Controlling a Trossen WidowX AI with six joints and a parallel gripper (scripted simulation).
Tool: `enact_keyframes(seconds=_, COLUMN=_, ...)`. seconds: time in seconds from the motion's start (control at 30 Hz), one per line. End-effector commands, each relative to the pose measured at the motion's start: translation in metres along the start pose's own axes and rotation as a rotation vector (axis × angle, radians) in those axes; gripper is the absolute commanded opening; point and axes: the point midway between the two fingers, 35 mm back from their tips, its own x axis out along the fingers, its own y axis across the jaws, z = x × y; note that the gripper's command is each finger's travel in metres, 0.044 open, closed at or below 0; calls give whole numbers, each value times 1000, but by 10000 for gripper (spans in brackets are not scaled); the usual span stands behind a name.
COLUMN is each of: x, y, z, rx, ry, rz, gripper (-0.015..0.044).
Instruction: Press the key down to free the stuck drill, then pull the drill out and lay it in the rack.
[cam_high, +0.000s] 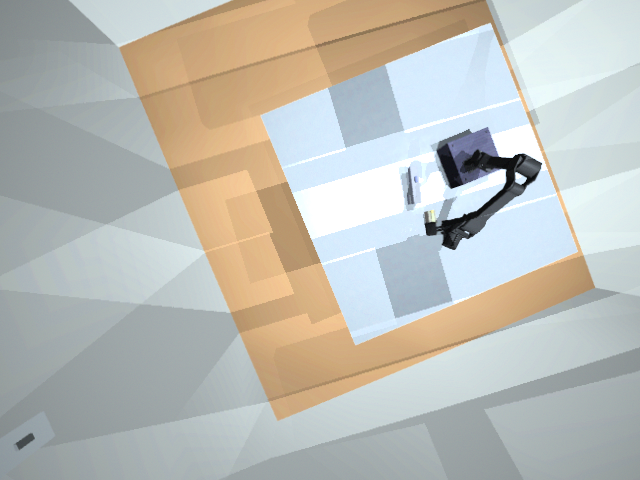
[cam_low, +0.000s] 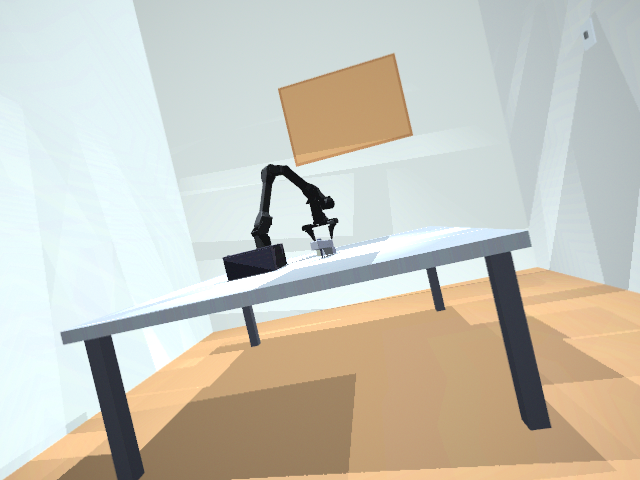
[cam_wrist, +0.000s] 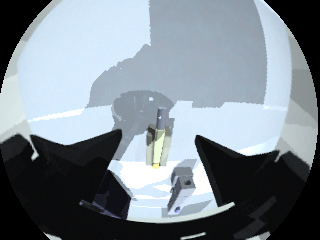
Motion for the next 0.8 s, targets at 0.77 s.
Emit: enact_keyframes(seconds=0.77, x=-288, y=-11, z=83, rx=377, ry=-1267, rz=28, gripper=440)
